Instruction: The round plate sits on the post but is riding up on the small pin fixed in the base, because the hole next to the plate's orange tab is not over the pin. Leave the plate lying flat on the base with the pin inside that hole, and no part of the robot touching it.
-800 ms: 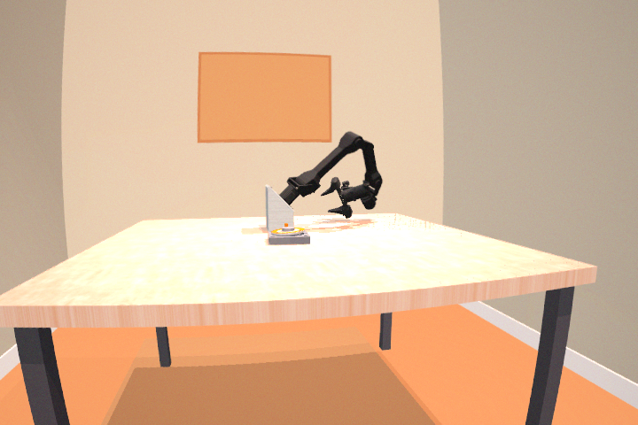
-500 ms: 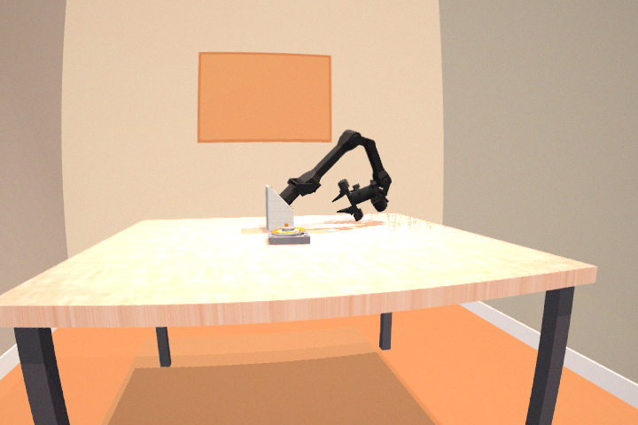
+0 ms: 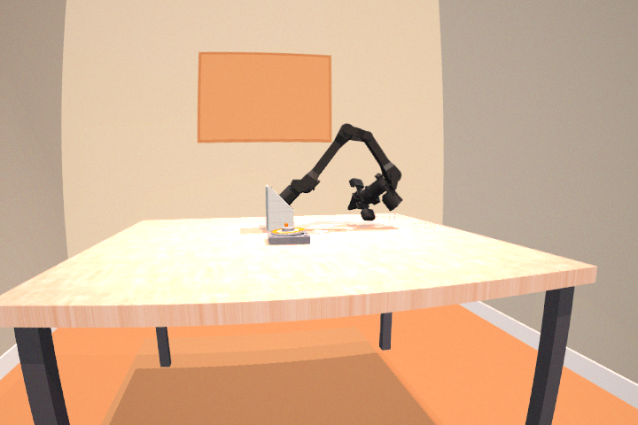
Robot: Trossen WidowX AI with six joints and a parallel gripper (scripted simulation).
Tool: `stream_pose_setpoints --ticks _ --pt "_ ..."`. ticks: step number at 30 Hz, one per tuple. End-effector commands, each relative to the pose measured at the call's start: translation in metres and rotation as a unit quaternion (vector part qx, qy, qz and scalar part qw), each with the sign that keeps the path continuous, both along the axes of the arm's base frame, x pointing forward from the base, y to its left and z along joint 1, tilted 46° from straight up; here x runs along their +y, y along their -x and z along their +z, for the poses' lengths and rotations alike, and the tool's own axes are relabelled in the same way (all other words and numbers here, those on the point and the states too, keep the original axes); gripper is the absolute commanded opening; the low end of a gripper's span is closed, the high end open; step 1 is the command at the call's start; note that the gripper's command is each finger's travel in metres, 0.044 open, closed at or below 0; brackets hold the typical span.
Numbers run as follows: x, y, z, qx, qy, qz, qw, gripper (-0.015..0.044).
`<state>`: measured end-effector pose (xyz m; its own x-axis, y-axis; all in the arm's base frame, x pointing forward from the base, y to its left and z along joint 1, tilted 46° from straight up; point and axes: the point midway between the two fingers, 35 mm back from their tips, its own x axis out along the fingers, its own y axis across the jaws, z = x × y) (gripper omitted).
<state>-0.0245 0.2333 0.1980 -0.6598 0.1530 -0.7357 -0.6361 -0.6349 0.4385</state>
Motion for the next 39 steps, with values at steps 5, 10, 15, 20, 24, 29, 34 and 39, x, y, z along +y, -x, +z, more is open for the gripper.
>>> stream_pose_setpoints --ticks 5,10,15,20,24,29,34,39 --pt "-0.015 -0.057 0.003 0.022 0.027 -0.163 0.986 0.0000" --pt "-0.026 -0.096 -0.003 0.029 0.042 -0.259 0.965 0.0000" --pt "-0.049 -0.150 -0.020 0.035 0.071 -0.382 0.921 0.0000" --pt "-0.072 -0.183 -0.034 0.045 0.088 -0.460 0.882 0.0000" --pt "-0.101 -0.215 -0.059 0.066 0.111 -0.537 0.834 0.0000" --pt "-0.135 -0.240 -0.086 0.095 0.126 -0.607 0.779 0.0000" --pt "-0.174 -0.257 -0.115 0.129 0.138 -0.674 0.714 0.0000" --pt "-0.228 -0.260 -0.150 0.180 0.151 -0.752 0.616 0.0000"
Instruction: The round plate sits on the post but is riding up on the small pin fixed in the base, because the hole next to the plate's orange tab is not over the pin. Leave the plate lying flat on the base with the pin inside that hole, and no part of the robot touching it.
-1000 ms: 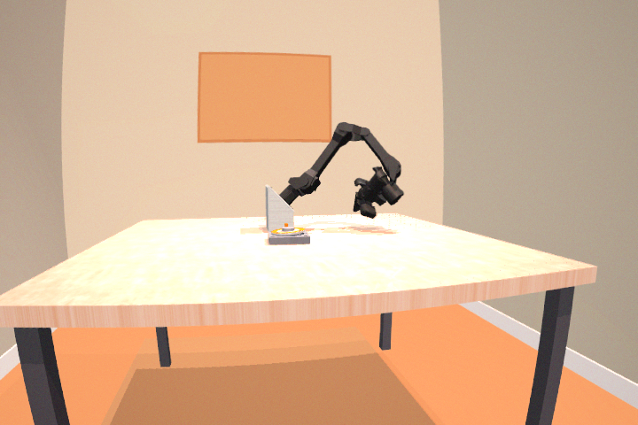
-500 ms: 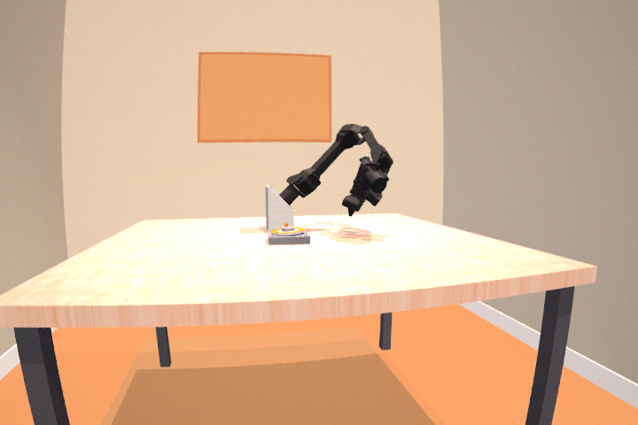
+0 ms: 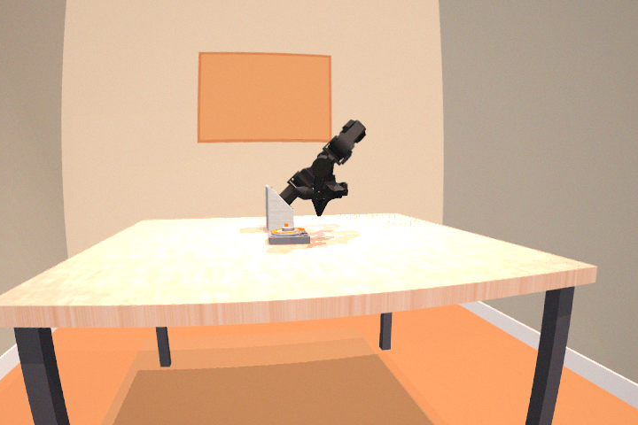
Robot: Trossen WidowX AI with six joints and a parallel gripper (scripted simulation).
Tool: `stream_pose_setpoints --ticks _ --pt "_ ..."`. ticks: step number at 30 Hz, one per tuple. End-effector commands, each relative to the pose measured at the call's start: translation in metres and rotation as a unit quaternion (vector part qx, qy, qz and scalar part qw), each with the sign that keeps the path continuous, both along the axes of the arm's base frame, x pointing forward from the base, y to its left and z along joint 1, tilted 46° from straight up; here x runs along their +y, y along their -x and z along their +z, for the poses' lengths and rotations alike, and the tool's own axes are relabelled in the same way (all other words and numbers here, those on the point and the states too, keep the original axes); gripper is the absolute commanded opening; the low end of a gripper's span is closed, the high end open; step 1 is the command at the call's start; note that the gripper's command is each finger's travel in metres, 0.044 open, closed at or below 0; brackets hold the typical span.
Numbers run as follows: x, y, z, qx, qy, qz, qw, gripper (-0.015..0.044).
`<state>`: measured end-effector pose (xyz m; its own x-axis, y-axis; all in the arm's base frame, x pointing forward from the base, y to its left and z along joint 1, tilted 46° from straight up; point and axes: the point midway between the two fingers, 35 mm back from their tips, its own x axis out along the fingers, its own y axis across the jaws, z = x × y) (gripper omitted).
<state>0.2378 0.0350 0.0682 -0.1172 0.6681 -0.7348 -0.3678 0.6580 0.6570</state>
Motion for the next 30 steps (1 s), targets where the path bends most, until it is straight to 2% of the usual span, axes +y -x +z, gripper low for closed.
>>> stream_pose_setpoints --ticks 1,8,11,23,30 --pt "-0.040 0.003 -0.028 0.040 -0.003 -0.096 0.995 0.0000" --pt "-0.097 0.019 -0.073 0.074 -0.019 -0.230 0.970 0.0000" --pt "-0.104 0.022 -0.079 0.078 -0.022 -0.246 0.966 0.0000" --pt "-0.074 0.016 -0.112 0.078 -0.022 -0.246 0.966 0.0000" --pt "-0.069 0.016 -0.112 0.078 -0.023 -0.246 0.966 0.0000"
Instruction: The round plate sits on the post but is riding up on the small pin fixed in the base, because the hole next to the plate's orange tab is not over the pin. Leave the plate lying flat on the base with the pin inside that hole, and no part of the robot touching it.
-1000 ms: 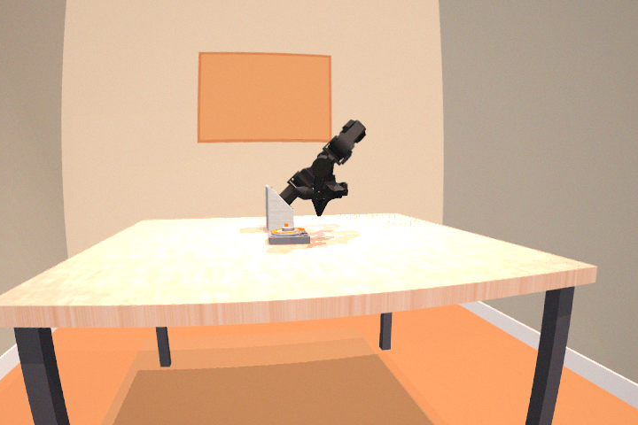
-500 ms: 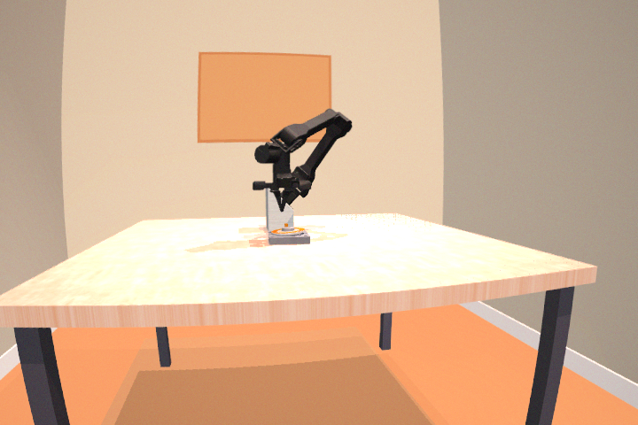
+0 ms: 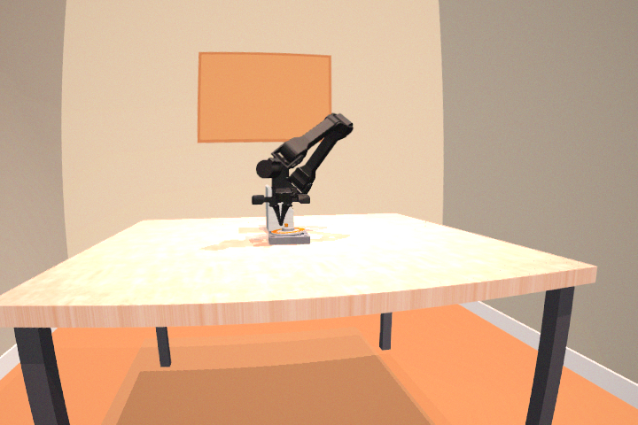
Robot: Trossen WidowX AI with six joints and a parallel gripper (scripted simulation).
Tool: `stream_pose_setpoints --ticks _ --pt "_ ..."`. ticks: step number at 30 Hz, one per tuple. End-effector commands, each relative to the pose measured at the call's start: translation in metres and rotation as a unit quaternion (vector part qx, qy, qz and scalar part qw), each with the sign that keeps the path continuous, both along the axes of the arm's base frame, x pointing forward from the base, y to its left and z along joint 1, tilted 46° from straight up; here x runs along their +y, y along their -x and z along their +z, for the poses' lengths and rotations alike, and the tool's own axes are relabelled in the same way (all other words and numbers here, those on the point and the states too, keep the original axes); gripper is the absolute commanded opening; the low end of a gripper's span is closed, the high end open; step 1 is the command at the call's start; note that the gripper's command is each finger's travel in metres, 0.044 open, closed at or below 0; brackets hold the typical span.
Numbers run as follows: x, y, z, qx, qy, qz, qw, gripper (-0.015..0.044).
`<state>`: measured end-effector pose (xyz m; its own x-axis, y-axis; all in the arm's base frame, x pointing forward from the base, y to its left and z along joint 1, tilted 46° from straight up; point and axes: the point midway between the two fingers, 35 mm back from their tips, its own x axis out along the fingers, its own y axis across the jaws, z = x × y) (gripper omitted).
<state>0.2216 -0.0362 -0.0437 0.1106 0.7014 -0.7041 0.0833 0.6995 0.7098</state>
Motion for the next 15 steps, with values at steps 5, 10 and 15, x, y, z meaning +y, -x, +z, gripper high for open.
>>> stream_pose_setpoints --ticks 5,10,15 --pt "0.006 0.000 0.004 0.000 -0.001 -0.003 1.000 0.0000" --pt "0.011 0.001 0.008 0.000 -0.002 -0.003 1.000 0.0000" --pt "0.016 0.000 0.012 0.000 -0.002 -0.003 1.000 0.0000"
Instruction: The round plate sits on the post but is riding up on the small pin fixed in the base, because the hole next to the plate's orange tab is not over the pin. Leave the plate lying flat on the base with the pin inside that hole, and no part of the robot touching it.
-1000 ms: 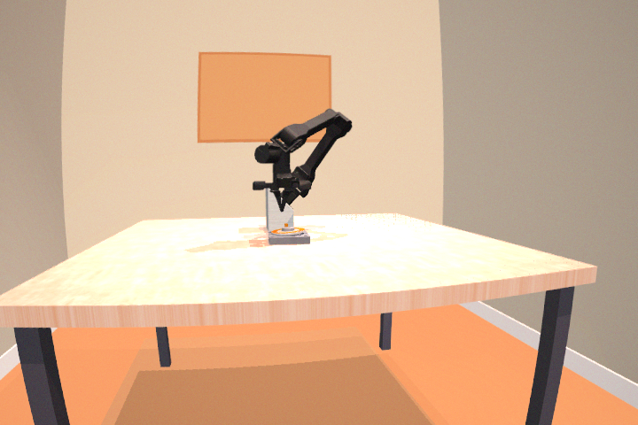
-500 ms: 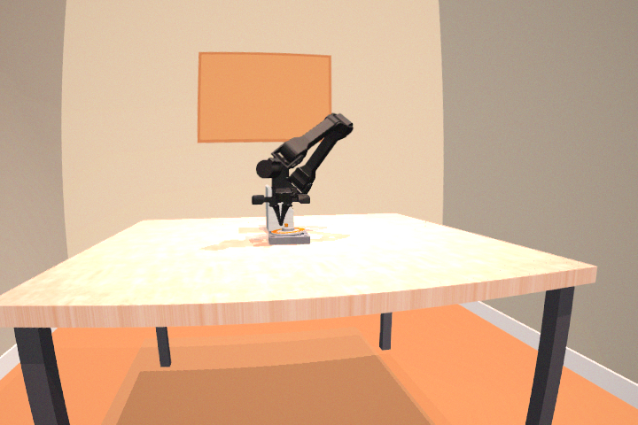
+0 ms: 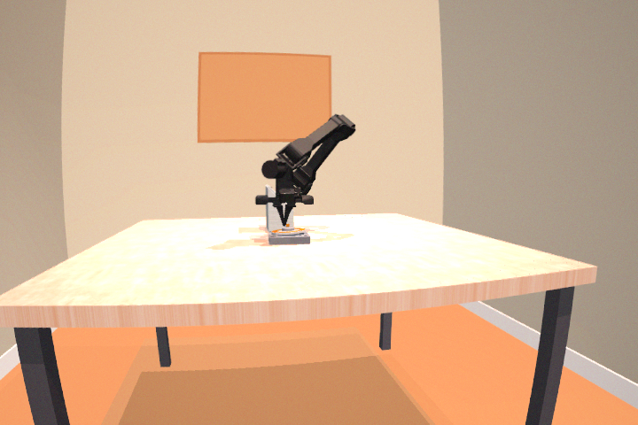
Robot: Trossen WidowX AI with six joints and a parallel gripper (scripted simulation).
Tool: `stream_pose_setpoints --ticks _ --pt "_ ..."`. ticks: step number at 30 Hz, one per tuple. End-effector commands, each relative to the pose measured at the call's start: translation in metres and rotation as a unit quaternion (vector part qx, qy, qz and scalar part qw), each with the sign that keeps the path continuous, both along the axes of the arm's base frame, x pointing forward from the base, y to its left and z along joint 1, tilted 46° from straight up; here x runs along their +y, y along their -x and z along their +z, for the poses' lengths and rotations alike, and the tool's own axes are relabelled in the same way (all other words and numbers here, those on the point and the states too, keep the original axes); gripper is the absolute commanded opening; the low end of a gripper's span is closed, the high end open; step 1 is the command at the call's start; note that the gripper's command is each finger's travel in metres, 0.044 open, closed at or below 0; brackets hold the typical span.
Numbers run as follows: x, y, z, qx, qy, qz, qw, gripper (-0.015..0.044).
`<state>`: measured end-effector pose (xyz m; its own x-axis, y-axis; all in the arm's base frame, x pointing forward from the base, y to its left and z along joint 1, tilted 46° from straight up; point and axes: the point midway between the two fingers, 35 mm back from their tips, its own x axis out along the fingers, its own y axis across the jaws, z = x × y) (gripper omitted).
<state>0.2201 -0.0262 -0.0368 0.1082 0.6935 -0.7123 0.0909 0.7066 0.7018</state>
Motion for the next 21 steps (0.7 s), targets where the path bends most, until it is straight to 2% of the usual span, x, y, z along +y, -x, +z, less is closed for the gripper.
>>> stream_pose_setpoints --ticks 1,21 --pt "0.0060 -0.0011 0.0050 -0.004 -0.007 -0.001 1.000 0.0000" --pt "0.0144 -0.0037 0.0133 -0.004 -0.007 -0.001 1.000 0.0000"
